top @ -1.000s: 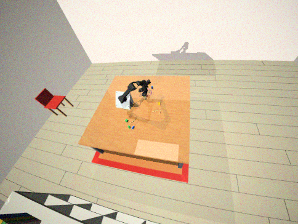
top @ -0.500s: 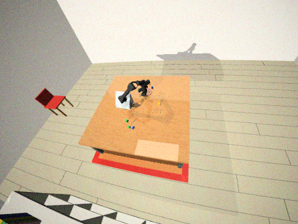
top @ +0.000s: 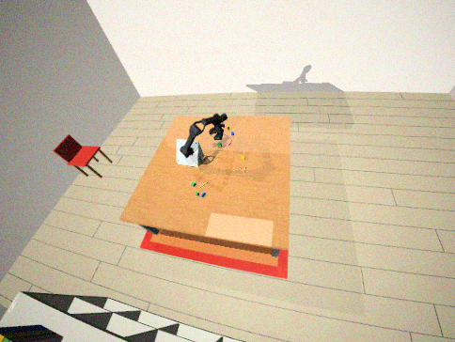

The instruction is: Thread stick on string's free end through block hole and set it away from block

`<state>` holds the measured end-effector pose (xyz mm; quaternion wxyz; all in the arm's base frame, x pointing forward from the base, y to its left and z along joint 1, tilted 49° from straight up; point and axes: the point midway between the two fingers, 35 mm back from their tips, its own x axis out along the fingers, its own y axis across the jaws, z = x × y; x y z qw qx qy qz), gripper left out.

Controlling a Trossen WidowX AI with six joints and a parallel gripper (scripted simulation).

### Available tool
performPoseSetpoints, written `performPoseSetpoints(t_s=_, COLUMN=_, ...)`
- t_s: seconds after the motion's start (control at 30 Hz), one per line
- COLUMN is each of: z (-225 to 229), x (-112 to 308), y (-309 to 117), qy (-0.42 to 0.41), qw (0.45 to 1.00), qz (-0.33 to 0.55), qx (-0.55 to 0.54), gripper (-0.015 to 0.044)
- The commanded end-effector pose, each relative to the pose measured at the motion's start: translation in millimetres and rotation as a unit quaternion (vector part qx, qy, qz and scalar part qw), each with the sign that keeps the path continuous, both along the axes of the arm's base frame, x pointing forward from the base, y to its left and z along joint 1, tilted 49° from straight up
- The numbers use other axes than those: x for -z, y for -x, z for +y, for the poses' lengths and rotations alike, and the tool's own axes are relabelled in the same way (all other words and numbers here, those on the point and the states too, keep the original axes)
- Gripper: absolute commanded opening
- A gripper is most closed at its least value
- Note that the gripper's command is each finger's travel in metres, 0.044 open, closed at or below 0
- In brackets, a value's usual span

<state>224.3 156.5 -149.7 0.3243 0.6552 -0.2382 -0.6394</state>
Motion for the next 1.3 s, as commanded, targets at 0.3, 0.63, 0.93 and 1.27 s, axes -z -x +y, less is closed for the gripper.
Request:
performPoseSetpoints(t_s=0.3, z=-1, x=1, y=19, qy=-0.029, qw=0.883, qz=-0.337, qx=0.324, gripper=0.0123)
performPoseSetpoints(t_s=0.63, z=-3, x=1, y=36, qy=-0.044, qw=0.633, qz=-0.558, qx=0.535, gripper=0.0123)
performPoseSetpoints(t_s=0.93, z=-4, x=1, y=45, qy=-0.048, qw=0.434, qz=-0.652, qx=0.62, gripper=0.0123)
performPoseSetpoints(t_s=1.27, z=-5, x=0, y=54, qy=-0.049, qw=0.186, qz=-0.714, qx=0.673, gripper=0.0123)
